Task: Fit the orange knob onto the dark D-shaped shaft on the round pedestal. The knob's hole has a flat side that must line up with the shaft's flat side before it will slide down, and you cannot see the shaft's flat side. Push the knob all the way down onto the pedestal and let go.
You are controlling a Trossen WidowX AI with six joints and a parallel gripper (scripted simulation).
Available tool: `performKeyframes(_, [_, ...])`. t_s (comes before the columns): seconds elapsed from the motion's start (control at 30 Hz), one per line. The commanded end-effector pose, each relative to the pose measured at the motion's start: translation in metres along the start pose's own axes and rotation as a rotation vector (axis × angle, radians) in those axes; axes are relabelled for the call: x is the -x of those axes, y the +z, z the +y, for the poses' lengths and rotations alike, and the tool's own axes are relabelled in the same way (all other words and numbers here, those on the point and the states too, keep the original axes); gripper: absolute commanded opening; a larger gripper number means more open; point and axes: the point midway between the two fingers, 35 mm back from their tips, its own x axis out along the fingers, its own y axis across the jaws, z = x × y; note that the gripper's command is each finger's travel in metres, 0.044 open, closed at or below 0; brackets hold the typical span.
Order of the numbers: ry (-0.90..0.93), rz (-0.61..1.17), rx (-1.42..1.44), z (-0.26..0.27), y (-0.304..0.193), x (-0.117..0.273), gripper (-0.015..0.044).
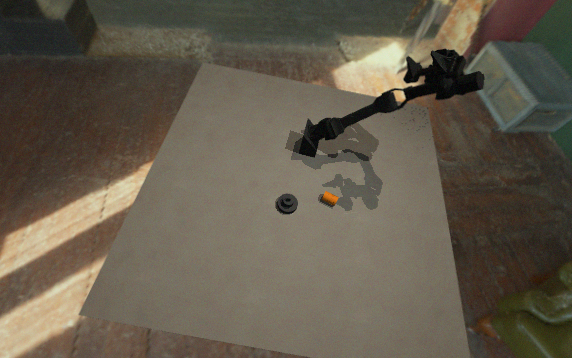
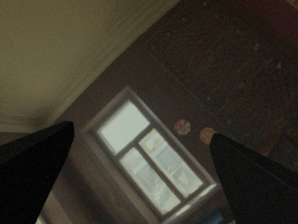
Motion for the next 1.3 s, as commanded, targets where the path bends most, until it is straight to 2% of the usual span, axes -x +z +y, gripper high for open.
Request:
performKeyframes(0.0, [-0.002, 0.016, 0.007, 0.001, -0.005, -0.002, 0.0426])
performKeyframes(0.1, [-0.041, 0.236, 0.093, 0.009, -0.079, -0.028, 0.044])
performKeyframes(0.23, [-0.081, 0.388, 0.147, 0.006, -0.13, -0.039, 0.044])
performKeyframes(0.4, [-0.182, 0.658, 0.233, -0.013, -0.22, -0.047, 0.044])
performKeyframes(0.6, [-0.365, 0.984, 0.317, -0.058, -0.317, -0.035, 0.044])
performKeyframes(0.77, [-0.583, 1.24, 0.363, -0.111, -0.382, -0.007, 0.044])
performKeyframes(0.93, [-0.888, 1.477, 0.382, -0.176, -0.427, 0.035, 0.044])
performKeyframes(1.1, [-1.264, 1.688, 0.346, -0.239, -0.446, 0.085, 0.044])
performKeyframes(1.27, [-1.317, 1.712, 0.335, -0.246, -0.446, 0.091, 0.044])
